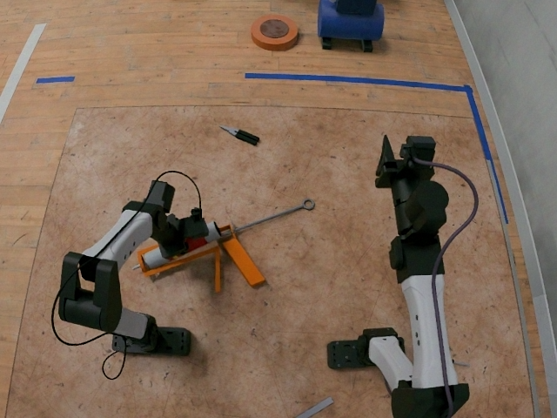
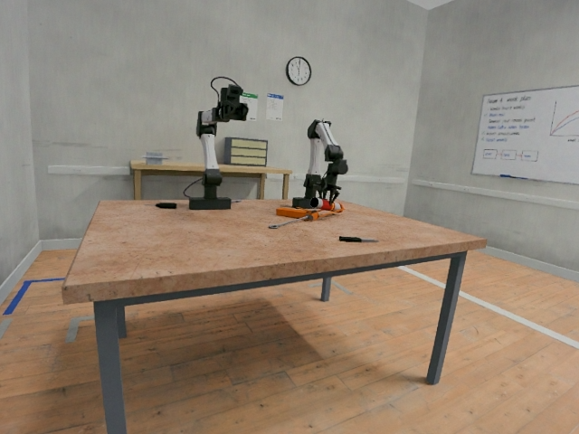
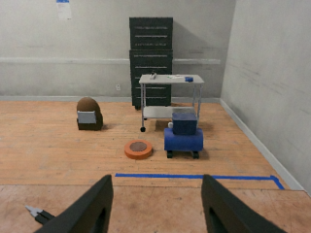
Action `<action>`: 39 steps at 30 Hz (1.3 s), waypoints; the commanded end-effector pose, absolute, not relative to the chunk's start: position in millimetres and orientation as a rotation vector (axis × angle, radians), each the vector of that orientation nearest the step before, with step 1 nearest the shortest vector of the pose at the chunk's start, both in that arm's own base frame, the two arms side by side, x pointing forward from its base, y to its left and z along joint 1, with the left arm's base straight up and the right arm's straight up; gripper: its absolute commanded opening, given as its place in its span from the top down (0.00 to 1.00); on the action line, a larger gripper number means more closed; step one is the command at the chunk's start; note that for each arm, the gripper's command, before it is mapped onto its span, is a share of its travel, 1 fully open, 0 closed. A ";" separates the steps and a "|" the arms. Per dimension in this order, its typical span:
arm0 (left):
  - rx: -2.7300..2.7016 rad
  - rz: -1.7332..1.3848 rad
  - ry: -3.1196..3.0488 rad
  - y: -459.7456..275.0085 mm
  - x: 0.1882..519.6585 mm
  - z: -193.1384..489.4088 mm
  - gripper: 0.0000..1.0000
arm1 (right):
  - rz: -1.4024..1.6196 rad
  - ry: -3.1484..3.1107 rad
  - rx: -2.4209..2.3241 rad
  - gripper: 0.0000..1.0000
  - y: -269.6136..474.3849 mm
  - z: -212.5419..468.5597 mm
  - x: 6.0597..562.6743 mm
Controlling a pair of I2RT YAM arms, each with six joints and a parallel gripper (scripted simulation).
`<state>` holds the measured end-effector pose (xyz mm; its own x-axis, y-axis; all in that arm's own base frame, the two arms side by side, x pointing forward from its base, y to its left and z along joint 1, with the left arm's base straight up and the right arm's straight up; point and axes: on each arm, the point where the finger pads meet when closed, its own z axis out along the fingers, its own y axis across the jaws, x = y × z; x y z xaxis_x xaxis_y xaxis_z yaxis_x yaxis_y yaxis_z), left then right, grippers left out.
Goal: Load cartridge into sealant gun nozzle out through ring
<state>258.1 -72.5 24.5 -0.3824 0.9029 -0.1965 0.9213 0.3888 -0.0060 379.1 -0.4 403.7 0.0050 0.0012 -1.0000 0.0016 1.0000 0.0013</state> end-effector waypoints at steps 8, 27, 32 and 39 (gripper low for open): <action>1.611 -0.148 2.406 -73.0 274.3 32.4 1.00 | 0.003 1.534 0.003 0.50 1.5 421.1 371.9; 1.602 -0.137 2.383 -69.5 276.0 37.2 1.00 | 0.003 1.534 0.003 0.50 1.5 421.1 371.9; 1.612 -0.159 2.405 -65.9 265.7 30.2 1.00 | 0.003 1.534 0.003 0.50 1.5 421.1 371.9; 1.625 -0.186 2.429 -62.3 258.3 34.0 1.00 | 0.003 1.534 0.003 0.50 1.5 421.1 371.9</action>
